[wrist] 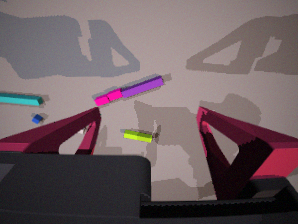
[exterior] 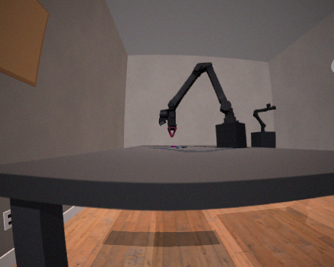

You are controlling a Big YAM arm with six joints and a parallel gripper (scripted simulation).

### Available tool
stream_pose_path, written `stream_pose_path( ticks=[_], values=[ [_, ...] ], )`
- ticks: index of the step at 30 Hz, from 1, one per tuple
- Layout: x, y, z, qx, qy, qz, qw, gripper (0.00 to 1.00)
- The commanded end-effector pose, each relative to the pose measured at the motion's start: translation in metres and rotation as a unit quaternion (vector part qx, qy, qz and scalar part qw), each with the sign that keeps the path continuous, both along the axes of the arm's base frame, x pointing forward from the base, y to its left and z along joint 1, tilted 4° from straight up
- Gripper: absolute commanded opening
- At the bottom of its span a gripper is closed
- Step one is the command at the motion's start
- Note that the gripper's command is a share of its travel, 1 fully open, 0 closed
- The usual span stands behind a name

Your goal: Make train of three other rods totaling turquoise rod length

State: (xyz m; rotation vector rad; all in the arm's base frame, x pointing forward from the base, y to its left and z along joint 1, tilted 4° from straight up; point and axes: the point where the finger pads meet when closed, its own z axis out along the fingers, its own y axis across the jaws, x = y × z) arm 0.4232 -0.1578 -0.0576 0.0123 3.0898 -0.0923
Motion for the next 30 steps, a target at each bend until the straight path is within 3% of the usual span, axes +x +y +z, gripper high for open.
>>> stream_pose_path(
  ticks=[1,6,11,15,16,18,19,27,28,30],
  values=[
    [0.021,-0.011,0.004,-0.005,-0.017,0.003,1.000,1.00],
    [0.019,-0.010,0.002,-0.002,-0.017,-0.026,1.000,1.00],
    [0.006,0.000,-0.005,0.006,-0.010,-0.116,0.993,1.00],
    [0.006,0.000,-0.005,0.006,-0.010,-0.116,0.993,1.00],
    [0.002,0.003,-0.008,0.008,-0.009,-0.150,0.989,1.00],
    [0.001,0.003,-0.008,0.009,-0.008,-0.150,0.989,1.00],
    [0.002,0.005,-0.008,0.010,-0.011,-0.187,0.982,1.00],
    [0.000,0.006,-0.009,0.012,-0.011,-0.228,0.973,1.00],
    [0.001,0.007,-0.009,0.014,-0.016,-0.269,0.963,1.00],
    [0.000,0.007,-0.009,0.014,-0.014,-0.270,0.963,1.00]
  ],
)
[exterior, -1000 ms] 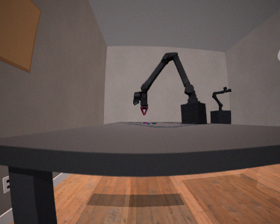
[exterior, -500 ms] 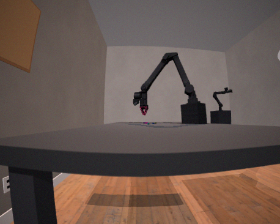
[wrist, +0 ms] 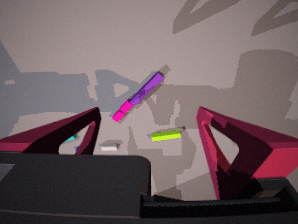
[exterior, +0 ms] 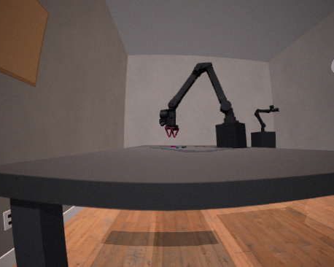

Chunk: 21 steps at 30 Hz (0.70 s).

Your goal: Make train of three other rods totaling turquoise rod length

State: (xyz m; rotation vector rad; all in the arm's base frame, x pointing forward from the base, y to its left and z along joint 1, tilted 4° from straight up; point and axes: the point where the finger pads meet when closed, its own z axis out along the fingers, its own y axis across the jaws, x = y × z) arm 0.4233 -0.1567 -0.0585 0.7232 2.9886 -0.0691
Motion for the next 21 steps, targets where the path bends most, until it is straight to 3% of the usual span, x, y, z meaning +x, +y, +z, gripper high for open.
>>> stream_pose_path(
  ticks=[1,2,3,7,8,11,12,15,16,19,21],
  values=[
    [0.0002,0.0059,-0.0079,0.003,0.001,-0.040,0.999,1.00],
    [0.0002,0.0059,-0.0079,0.003,0.001,-0.040,0.999,1.00],
    [0.0010,0.0067,-0.0080,0.005,-0.003,-0.084,0.996,1.00],
    [-0.0007,0.0057,-0.0081,0.005,-0.001,-0.086,0.996,1.00],
    [0.0004,0.0073,-0.0082,0.007,-0.006,-0.127,0.992,1.00],
    [-0.0009,0.0067,-0.0083,0.007,-0.004,-0.128,0.992,1.00],
    [0.0000,0.0079,-0.0084,0.009,-0.008,-0.169,0.986,1.00],
    [-0.0014,0.0068,-0.0085,0.009,-0.006,-0.171,0.985,1.00],
    [-0.0005,0.0084,-0.0086,0.011,-0.010,-0.208,0.978,1.00],
    [-0.0010,0.0083,-0.0086,0.011,-0.009,-0.208,0.978,1.00],
    [-0.0014,0.0085,-0.0088,0.013,-0.011,-0.243,0.970,1.00]
  ],
)
